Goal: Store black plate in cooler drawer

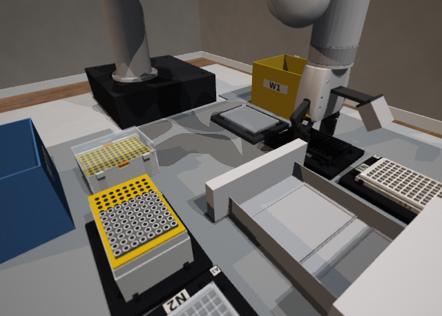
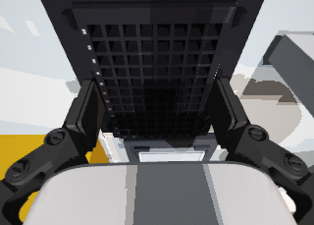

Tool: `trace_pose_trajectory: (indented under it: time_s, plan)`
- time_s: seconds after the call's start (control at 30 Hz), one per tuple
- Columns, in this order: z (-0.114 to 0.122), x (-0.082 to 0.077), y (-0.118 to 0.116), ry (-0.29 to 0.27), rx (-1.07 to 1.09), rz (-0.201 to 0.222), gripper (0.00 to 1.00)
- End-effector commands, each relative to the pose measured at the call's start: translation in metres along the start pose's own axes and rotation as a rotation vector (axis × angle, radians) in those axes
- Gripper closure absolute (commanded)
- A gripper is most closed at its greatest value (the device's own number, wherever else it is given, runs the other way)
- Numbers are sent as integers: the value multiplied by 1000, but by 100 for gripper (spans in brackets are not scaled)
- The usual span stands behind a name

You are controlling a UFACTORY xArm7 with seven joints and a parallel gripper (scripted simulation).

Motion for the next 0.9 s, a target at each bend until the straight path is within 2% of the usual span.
trace_pose_trajectory:
  time_s: [0.0,0.03,0.87]
  plan:
    - [-1,-2,-1,4,0,-2,0]
    - [-1,-2,-1,4,0,-2,100]
    - [-1,-3,-1,4,0,-2,100]
Point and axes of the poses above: the point where the finger pads meet when closed, its own x axis out along the fingers, its own y axis across the jaws, z = x × y, the point moved 6 cm from there along -x, back along the fingers, and after that the axes turned 11 degrees about x, right-handed, at the moved point
